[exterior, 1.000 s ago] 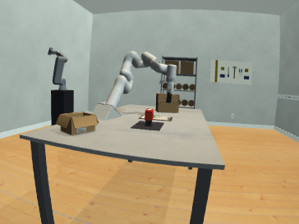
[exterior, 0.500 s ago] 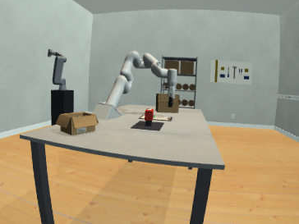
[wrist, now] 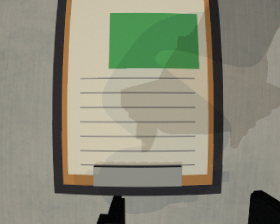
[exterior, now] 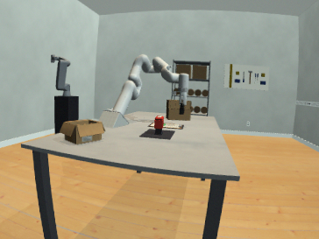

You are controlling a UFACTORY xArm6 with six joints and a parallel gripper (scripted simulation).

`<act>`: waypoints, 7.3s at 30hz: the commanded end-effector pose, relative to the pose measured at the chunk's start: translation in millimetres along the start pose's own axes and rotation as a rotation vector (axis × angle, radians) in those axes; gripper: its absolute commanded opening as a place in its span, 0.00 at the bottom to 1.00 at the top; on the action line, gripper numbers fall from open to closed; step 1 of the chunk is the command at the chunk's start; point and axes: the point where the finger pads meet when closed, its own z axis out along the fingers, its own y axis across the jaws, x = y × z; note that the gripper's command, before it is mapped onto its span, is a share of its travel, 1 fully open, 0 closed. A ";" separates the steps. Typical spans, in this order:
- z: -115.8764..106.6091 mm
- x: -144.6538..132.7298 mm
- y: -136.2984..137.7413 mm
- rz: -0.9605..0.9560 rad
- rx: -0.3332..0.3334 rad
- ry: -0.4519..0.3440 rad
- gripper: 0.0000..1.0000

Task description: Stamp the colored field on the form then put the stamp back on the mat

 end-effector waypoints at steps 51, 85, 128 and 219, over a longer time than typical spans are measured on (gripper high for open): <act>-110.6 -1.6 -0.4 1.242 -0.020 -0.013 1.00; -94.5 49.7 -148.9 1.502 -0.002 -0.003 0.89; -59.4 112.9 -336.4 1.502 -0.002 -0.003 0.89; 32.2 112.6 -336.4 1.502 -0.002 -0.003 0.29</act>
